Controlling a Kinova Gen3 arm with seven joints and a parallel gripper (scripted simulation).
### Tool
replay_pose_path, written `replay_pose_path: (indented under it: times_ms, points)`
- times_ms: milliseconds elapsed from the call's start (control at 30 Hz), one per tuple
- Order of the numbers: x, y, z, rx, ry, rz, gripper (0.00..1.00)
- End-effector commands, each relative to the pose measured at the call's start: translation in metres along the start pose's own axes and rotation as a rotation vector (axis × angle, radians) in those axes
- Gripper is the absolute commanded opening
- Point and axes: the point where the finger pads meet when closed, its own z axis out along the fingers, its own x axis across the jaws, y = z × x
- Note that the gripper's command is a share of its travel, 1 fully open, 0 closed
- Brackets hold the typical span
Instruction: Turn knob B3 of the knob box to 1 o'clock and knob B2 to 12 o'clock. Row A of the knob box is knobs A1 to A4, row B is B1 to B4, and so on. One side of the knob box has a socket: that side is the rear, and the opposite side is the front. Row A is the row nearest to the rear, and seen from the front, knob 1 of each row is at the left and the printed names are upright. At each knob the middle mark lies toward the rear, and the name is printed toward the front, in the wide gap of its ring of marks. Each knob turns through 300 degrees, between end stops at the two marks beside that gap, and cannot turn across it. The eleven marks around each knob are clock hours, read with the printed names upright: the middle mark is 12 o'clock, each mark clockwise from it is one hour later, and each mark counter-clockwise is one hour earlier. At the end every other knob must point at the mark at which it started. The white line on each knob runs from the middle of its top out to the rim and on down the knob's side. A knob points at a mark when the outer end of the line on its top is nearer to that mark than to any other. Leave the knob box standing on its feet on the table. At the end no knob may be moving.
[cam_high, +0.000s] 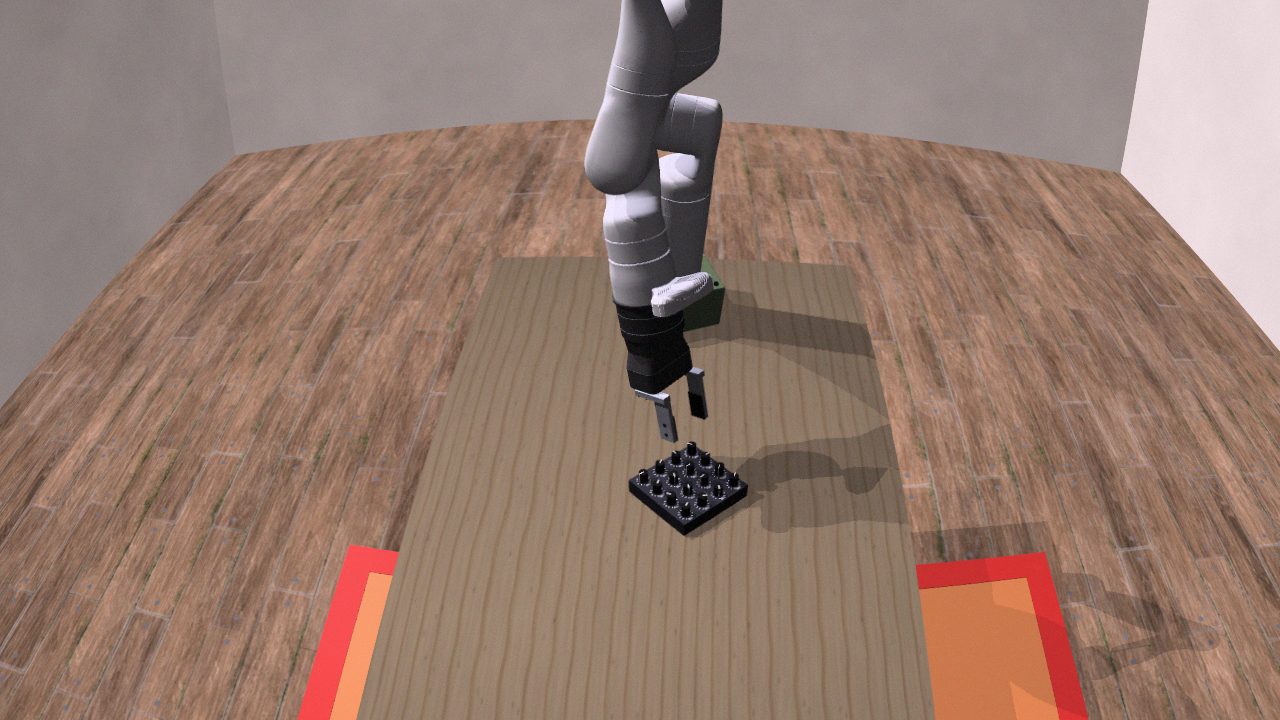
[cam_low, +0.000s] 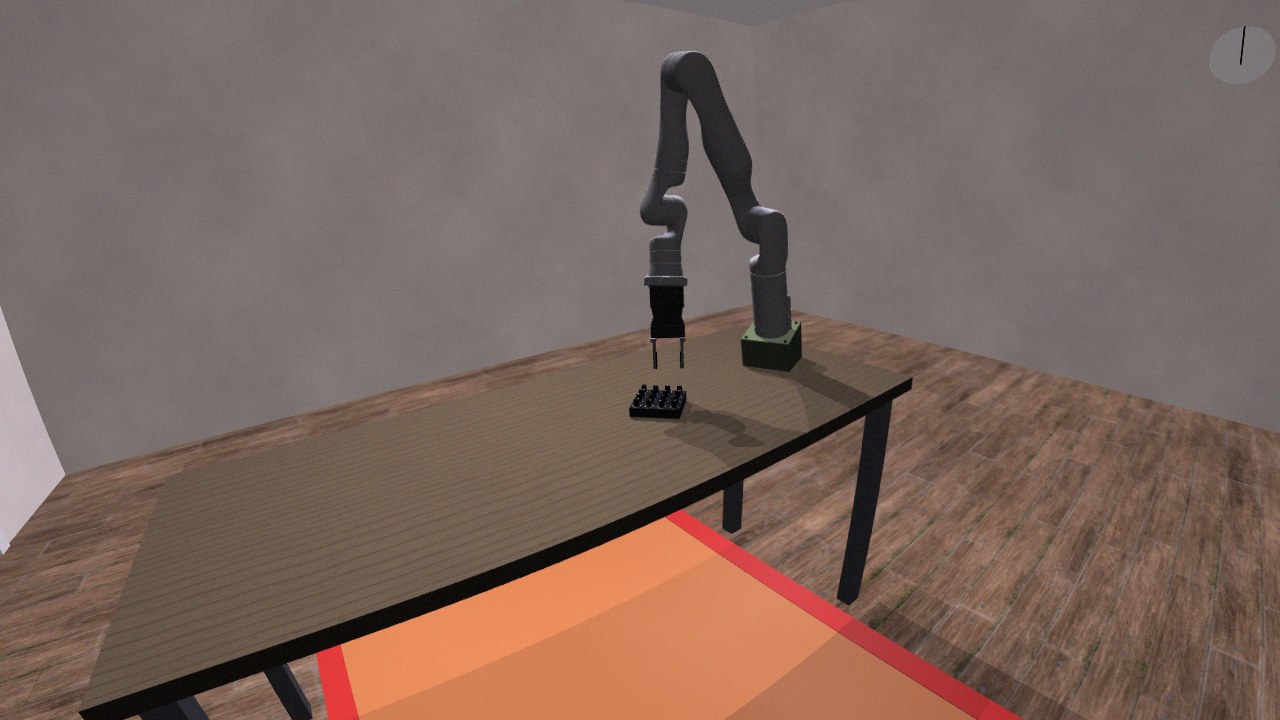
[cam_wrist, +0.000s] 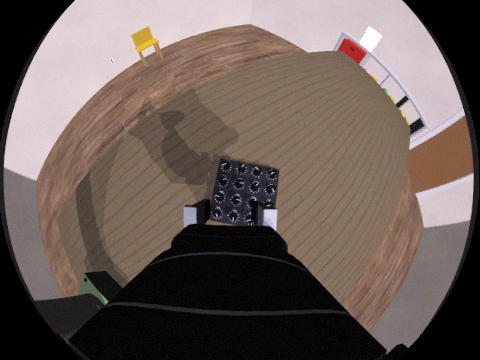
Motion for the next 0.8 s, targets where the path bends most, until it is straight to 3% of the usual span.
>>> replay_pose_path:
  times_ms: [0,767]
  points:
    - [0.0001,-0.0009,-0.0003,0.001,0.001,-0.002,1.0]
    - [-0.0004,0.0009,0.0023,-0.028,-0.003,0.023,1.0]
